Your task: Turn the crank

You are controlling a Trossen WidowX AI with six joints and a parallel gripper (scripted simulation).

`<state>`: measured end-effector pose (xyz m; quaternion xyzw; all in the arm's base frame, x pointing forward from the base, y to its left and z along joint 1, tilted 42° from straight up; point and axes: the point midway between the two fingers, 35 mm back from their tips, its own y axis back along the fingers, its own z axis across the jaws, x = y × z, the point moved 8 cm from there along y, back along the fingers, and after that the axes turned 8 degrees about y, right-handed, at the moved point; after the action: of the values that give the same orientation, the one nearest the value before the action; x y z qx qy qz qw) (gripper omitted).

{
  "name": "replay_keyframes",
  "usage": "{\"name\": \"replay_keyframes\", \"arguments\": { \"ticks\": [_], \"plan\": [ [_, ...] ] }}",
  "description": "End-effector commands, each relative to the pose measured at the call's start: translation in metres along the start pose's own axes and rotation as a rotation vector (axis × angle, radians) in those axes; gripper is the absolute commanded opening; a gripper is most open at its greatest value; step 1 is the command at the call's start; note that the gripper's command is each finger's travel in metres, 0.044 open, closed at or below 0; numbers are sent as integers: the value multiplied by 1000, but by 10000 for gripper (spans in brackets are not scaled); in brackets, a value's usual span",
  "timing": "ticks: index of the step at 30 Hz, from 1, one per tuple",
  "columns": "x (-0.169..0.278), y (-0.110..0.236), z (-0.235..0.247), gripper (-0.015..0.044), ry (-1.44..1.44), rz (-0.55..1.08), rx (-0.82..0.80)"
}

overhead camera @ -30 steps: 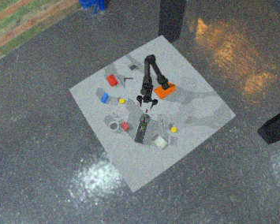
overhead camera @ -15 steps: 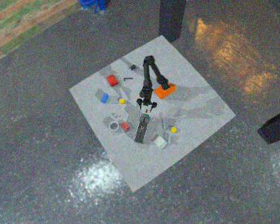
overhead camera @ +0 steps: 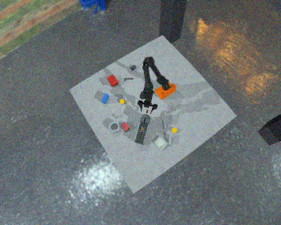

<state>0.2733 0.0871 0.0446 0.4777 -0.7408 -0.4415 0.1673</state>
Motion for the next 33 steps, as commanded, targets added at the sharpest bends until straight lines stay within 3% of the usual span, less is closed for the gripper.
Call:
{"name": "replay_keyframes", "arguments": {
  "ticks": [1,33],
  "plan": [
    [8,-7,4,440,10,14,-14],
    [45,-40,9,440,12,16,-12]
  ]
}}
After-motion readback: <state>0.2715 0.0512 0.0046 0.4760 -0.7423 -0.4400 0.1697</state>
